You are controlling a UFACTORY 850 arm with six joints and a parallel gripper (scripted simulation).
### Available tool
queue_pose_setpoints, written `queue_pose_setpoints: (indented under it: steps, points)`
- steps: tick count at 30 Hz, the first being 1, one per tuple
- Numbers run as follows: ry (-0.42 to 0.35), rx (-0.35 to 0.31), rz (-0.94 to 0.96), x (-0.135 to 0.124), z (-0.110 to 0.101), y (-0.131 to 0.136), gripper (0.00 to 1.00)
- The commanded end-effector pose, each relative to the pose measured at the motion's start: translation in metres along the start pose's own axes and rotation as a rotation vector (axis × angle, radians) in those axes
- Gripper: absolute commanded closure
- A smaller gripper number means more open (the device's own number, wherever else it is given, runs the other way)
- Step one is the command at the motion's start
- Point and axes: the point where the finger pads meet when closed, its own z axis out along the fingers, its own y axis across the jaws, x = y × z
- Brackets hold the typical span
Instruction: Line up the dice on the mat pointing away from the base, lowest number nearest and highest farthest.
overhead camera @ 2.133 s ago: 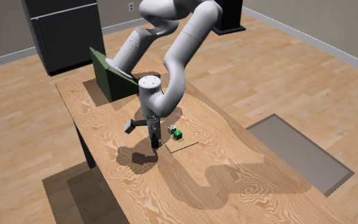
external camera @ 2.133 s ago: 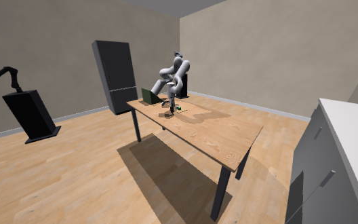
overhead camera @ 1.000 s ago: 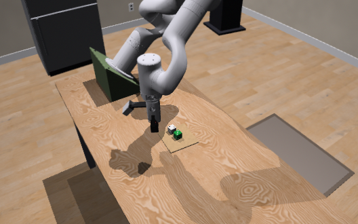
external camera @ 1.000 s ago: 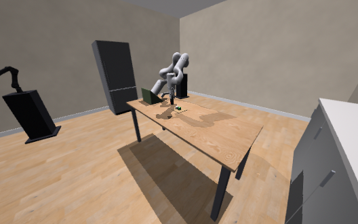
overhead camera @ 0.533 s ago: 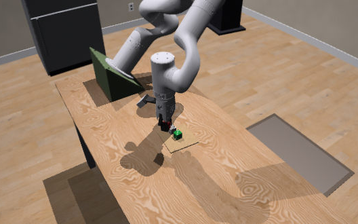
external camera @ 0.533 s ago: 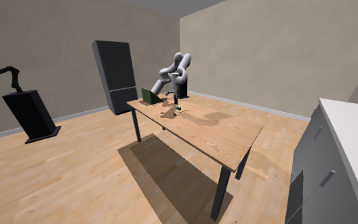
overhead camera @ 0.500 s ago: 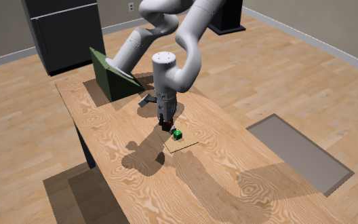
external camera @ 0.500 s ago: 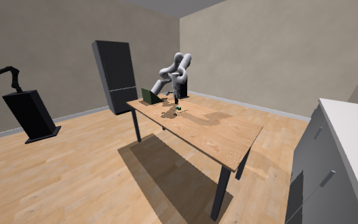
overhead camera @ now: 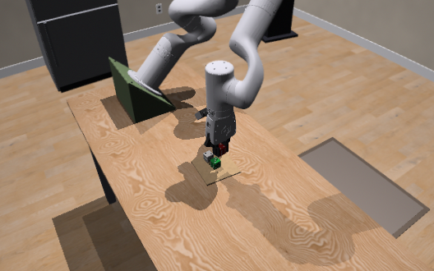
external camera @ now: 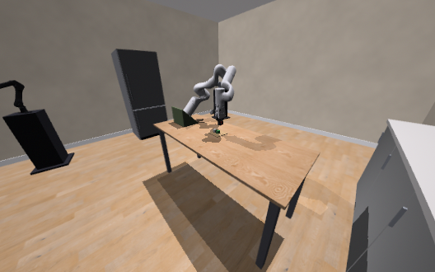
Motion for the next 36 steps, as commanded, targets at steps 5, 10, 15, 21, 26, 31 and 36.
queue_pose_setpoints:
  steps: [5,10,15,21,26,31,36]
  points:
    - [0.009,0.002,0.047,-0.003,-0.001,0.004,0.73]
    - [0.009,0.002,0.047,-0.003,-0.001,0.004,0.73]
    - [0.009,0.002,0.047,-0.003,-0.001,0.004,0.73]
    - [0.010,0.002,0.060,-0.003,0.006,0.004,0.73]
    - [0.010,0.002,0.060,-0.004,0.023,0.004,0.73]
    - [0.010,0.002,0.060,-0.004,0.037,0.005,0.73]
    - [0.010,0.002,0.060,-0.004,0.061,0.005,0.73]
